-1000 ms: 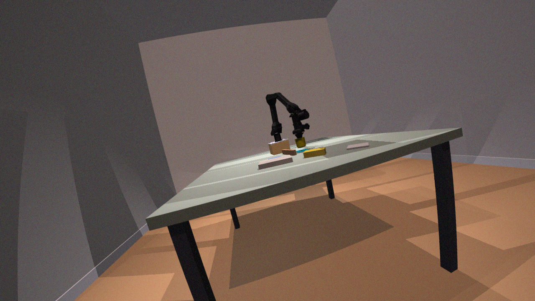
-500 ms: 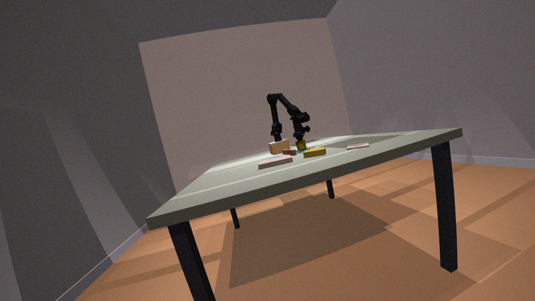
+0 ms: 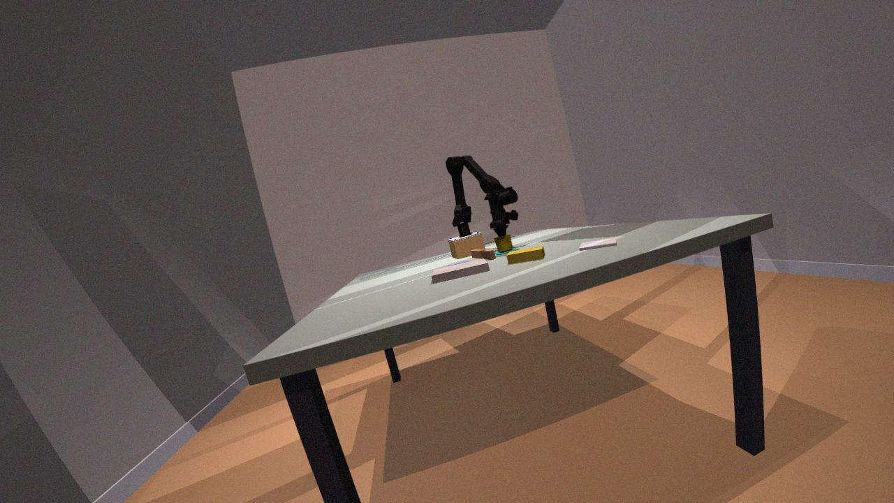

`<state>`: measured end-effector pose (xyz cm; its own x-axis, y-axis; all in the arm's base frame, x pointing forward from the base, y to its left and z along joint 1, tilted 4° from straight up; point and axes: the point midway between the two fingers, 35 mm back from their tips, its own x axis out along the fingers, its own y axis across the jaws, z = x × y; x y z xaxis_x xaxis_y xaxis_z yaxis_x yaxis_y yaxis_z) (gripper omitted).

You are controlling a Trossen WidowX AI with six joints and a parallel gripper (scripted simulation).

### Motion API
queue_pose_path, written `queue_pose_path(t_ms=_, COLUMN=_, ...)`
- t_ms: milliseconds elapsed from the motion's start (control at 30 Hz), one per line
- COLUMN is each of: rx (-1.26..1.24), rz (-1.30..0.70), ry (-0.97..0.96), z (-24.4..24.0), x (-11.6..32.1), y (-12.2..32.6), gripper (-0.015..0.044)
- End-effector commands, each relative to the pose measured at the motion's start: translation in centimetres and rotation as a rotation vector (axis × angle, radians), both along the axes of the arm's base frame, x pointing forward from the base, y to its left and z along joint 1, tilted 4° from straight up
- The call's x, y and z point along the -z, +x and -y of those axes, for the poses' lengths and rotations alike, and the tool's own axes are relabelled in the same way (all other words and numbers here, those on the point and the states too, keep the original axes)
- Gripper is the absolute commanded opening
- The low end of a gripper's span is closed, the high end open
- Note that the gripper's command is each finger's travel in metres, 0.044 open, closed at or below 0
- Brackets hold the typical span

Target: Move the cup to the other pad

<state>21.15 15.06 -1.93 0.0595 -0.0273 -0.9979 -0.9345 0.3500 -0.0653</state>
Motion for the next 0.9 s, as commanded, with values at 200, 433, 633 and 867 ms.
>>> queue_pose_path(t_ms=200, rx=0.000, rz=-0.001, ry=-0.001, z=0.0, x=-0.2, y=0.0, gripper=0.0147)
queue_pose_path(t_ms=433, rx=0.001, rz=-0.001, ry=-0.002, z=-0.1, x=-1.2, y=0.0, gripper=0.0147)
queue_pose_path(t_ms=633, rx=0.002, rz=-0.001, ry=-0.003, z=-0.2, x=-2.1, y=0.0, gripper=0.0147)
queue_pose_path(t_ms=867, rx=0.003, rz=-0.002, ry=-0.004, z=-0.2, x=-3.3, y=-0.1, gripper=0.0147)
